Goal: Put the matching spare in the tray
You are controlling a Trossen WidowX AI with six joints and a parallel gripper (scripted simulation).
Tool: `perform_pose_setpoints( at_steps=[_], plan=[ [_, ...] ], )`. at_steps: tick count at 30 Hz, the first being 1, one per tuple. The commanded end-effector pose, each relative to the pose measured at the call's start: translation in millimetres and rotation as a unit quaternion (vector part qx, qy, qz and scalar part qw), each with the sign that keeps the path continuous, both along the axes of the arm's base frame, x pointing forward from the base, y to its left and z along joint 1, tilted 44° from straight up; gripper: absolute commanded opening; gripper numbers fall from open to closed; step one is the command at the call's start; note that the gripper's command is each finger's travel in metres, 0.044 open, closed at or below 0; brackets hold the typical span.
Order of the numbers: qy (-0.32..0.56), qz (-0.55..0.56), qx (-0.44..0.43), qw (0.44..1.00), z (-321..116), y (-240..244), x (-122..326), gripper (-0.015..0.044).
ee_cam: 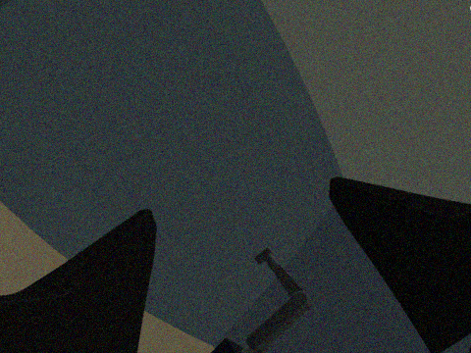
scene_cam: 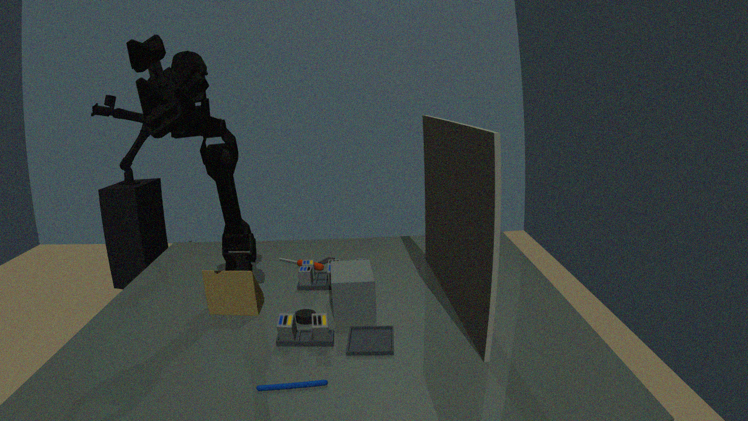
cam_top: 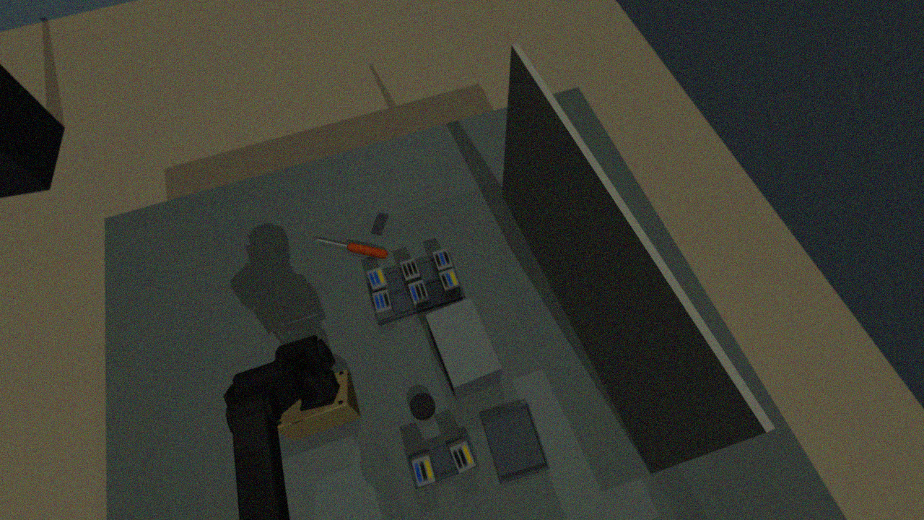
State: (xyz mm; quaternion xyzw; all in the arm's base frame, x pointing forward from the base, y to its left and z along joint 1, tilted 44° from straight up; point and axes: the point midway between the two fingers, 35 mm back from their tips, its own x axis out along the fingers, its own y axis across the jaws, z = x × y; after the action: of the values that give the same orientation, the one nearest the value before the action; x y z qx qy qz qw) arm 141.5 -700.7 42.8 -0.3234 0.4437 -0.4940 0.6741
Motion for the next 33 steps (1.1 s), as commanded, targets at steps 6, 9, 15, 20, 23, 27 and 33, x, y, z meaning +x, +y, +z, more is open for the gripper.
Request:
perform_pose_setpoints(
  at_steps=[6,9,15,20,23,27,33],
  plan=[
    [0.0,0.0,0.0,1.0,0.0,0.0,0.0,0.044],
    [-0.006,0.025,0.026,0.999,-3.3,9.6,25.4,0.044],
    [-0.023,0.106,0.118,0.987,-13.3,54.2,107.0,0.044],
    [-0.035,0.171,0.209,0.962,-20.4,110.6,172.5,0.044],
    [-0.038,0.206,0.267,0.941,-23.0,152.0,207.4,0.044],
    [-0.037,0.245,0.345,0.905,-24.0,212.8,245.9,0.044],
    [-0.024,0.289,0.457,0.841,-18.7,310.9,285.3,0.044]
  ],
)
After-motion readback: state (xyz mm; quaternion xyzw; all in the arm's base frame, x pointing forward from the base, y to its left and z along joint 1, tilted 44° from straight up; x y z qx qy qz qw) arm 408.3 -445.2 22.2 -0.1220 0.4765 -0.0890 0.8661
